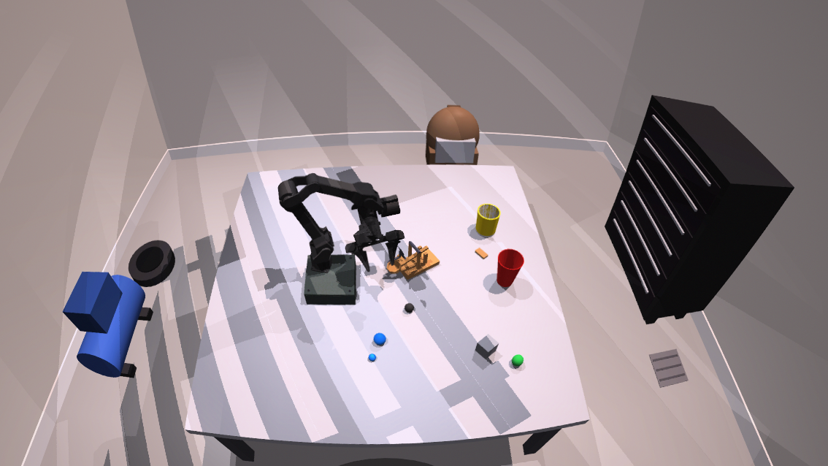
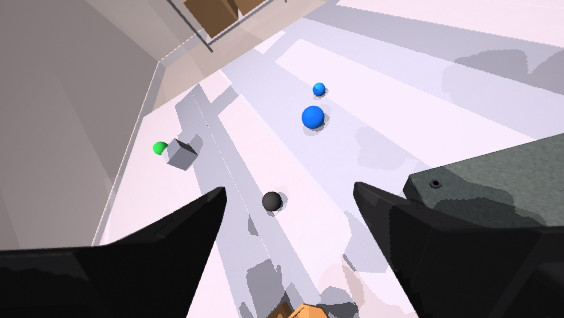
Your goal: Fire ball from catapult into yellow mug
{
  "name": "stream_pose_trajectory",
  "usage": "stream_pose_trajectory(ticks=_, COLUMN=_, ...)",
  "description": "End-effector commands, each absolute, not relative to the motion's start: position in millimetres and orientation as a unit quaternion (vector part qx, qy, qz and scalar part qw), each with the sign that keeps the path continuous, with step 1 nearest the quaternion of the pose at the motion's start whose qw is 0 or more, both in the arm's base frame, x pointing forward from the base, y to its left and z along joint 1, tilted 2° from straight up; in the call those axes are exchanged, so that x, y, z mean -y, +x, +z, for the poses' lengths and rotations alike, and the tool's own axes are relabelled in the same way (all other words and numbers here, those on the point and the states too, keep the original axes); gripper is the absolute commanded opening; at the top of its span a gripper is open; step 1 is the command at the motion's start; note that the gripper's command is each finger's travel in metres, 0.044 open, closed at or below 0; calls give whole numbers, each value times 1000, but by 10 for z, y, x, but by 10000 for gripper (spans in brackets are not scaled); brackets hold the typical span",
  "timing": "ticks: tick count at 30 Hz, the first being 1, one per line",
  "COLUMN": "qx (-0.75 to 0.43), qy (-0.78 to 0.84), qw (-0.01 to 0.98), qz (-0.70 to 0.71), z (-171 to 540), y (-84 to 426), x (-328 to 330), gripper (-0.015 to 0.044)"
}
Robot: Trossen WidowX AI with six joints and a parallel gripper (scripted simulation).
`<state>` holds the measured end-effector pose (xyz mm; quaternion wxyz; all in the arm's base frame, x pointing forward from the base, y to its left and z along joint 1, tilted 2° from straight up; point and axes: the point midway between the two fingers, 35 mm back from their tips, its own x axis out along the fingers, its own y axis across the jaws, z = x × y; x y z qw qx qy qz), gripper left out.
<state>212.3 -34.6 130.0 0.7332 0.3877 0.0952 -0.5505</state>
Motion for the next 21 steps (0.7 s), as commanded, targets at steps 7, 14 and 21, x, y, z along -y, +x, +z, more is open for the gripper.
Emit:
stream_pose_trajectory(ticks=7, qx=-171, qy=336, qw=752, qz=-541, z=1295, y=2221, x=243, gripper=440)
stream_pose_trajectory(ticks=14, qx=-266, qy=269, qw=769, qz=-515, z=1286, y=2347, x=106, gripper=440)
stream_pose_trajectory(ticks=21, qx=-355, qy=202, qw=781, qz=-473, z=1273, y=2473, x=-38, gripper=440)
